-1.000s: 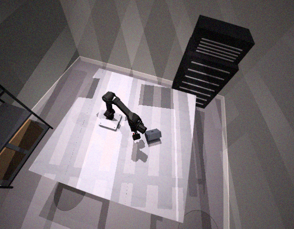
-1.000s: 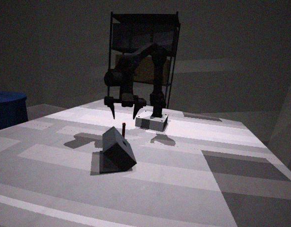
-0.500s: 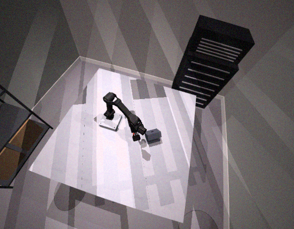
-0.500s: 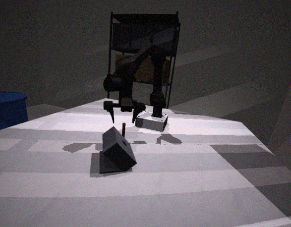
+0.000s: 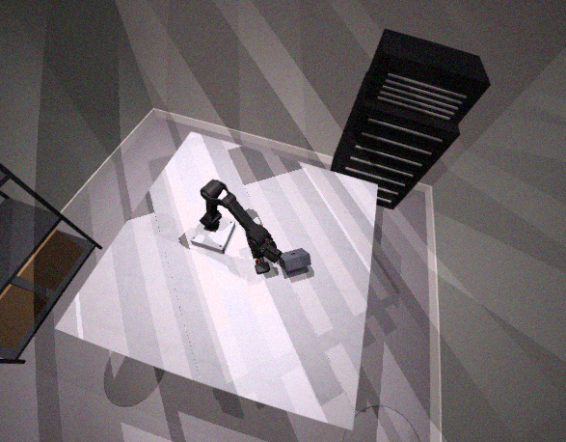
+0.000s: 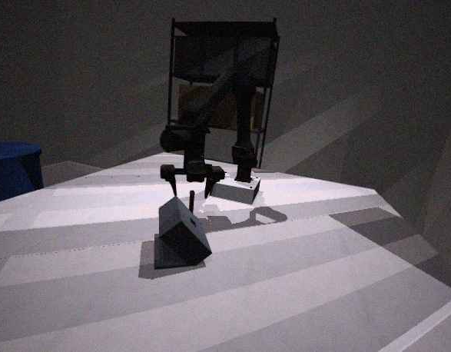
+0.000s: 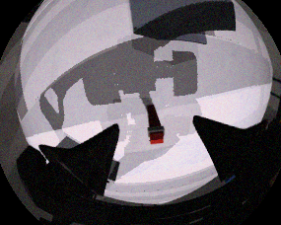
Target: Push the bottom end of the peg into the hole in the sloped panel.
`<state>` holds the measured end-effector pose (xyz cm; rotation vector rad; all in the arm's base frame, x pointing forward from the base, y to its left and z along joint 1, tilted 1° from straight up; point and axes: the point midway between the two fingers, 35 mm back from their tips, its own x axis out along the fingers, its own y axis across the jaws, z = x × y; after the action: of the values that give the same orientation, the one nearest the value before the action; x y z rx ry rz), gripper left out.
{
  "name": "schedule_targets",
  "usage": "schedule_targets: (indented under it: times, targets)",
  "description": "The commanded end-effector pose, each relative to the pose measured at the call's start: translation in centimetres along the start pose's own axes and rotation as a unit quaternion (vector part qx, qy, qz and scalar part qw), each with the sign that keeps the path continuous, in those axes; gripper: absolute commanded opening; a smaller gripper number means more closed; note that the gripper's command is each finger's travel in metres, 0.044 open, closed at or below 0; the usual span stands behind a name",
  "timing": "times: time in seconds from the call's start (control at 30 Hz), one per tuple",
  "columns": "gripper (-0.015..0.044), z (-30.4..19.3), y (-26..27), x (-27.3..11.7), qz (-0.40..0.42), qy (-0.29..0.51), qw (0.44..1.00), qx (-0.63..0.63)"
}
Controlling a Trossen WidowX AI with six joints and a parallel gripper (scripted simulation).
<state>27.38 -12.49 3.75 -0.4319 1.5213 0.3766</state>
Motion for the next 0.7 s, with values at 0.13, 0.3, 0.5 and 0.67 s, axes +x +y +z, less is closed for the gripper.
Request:
schedule_targets:
  times: [0.13, 0.3, 0.5, 0.67]
  targets:
    - [0.0440, -0.1, 0.3, 1.4, 0.004, 0.001, 1.000, 0.001]
    - [0.0440, -0.2, 0.3, 1.8, 0.004, 0.001, 1.000, 0.001]
    - [0.0282, -0.1, 0.2, 1.5, 0.001, 0.001, 1.000, 0.000]
    - [0.0151, -0.1, 0.2, 1.5, 0.001, 0.001, 1.000, 0.000]
